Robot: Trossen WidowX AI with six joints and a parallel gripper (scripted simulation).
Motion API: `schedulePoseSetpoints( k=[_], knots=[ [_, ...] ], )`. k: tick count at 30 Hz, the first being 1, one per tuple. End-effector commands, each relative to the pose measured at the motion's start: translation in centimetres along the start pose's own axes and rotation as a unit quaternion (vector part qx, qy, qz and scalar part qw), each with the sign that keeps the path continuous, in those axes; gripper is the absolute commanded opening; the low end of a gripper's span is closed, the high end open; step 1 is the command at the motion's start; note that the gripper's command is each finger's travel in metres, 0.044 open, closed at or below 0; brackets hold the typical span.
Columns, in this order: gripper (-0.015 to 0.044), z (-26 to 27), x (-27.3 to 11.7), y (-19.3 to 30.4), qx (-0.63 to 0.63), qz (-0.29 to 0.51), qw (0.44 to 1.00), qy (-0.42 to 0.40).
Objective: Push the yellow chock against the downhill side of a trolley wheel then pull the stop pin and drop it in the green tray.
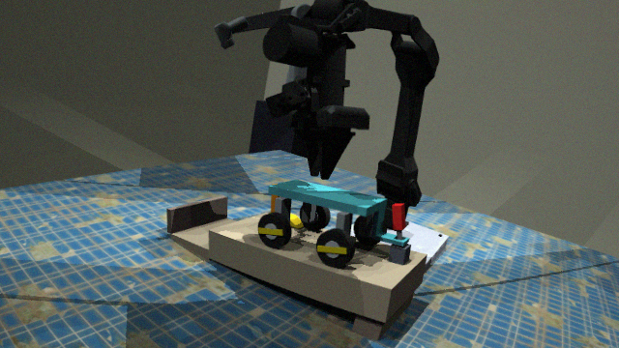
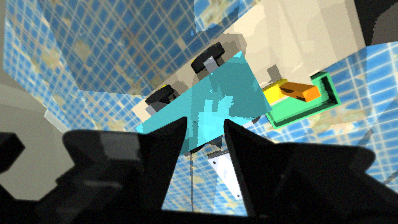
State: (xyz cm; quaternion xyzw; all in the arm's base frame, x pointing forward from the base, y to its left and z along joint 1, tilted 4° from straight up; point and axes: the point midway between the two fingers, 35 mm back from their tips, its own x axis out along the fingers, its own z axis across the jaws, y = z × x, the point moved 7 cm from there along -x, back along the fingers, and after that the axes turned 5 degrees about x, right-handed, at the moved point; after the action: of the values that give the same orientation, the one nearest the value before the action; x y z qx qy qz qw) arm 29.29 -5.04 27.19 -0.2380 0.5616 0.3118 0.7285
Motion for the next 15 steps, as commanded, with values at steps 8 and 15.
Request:
schedulePoseSetpoints(
  k=[8, 15],
  knots=[
    [0.0190, 3.3, -0.1, 2.9, 0.189, 0.030, 0.981, -0.008],
    [0.0190, 5.2, -0.1, 5.1, 0.314, 0.053, 0.948, -0.001]
  ],
)
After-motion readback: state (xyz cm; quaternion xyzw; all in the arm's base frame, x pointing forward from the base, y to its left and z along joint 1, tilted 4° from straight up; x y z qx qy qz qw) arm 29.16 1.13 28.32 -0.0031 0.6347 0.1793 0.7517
